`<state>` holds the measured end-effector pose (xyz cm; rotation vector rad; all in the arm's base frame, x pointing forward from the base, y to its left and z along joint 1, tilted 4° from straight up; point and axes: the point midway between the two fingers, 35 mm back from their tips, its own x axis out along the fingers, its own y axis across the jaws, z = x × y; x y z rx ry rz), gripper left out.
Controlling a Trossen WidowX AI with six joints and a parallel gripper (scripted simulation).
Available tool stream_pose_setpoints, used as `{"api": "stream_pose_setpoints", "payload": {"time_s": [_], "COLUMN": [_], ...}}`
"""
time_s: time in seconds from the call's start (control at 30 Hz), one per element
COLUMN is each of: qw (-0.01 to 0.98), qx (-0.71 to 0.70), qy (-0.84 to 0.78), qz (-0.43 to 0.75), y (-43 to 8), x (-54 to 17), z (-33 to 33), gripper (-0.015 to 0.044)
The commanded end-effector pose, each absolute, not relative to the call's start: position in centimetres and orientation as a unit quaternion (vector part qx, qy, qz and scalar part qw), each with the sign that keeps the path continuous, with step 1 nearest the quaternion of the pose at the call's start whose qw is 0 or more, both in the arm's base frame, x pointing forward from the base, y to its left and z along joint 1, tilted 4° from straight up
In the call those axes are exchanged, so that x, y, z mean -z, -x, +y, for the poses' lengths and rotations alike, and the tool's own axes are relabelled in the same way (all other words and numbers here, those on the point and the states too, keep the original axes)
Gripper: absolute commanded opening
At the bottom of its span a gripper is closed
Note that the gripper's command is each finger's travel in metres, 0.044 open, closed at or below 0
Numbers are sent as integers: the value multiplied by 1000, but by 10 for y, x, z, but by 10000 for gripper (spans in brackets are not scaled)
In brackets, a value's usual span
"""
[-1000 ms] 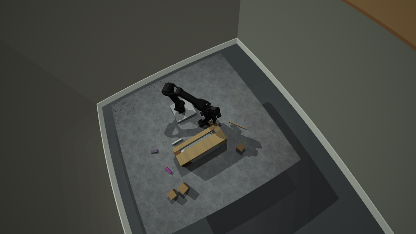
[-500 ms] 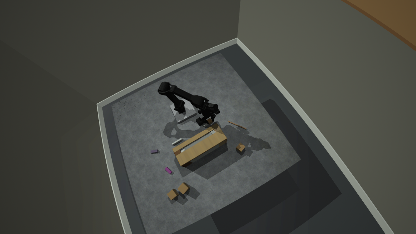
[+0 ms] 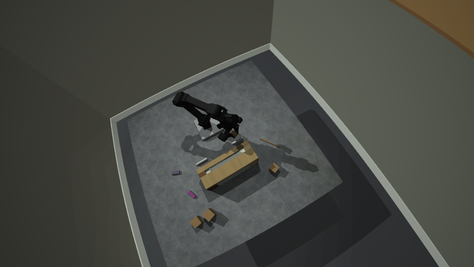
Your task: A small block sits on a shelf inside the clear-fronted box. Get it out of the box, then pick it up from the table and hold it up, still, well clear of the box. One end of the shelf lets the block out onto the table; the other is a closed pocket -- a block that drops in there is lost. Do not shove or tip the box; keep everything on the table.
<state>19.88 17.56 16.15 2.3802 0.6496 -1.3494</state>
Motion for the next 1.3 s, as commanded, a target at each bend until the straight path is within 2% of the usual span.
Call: {"api": "stream_pose_setpoints", "payload": {"time_s": [0.0, 1.27], "qw": [184, 188], "qx": [451, 448], "qy": [-832, -831], "qz": [266, 271], "y": [-191, -189], "x": [-182, -185], "z": [168, 167], "gripper": [0, 0]}}
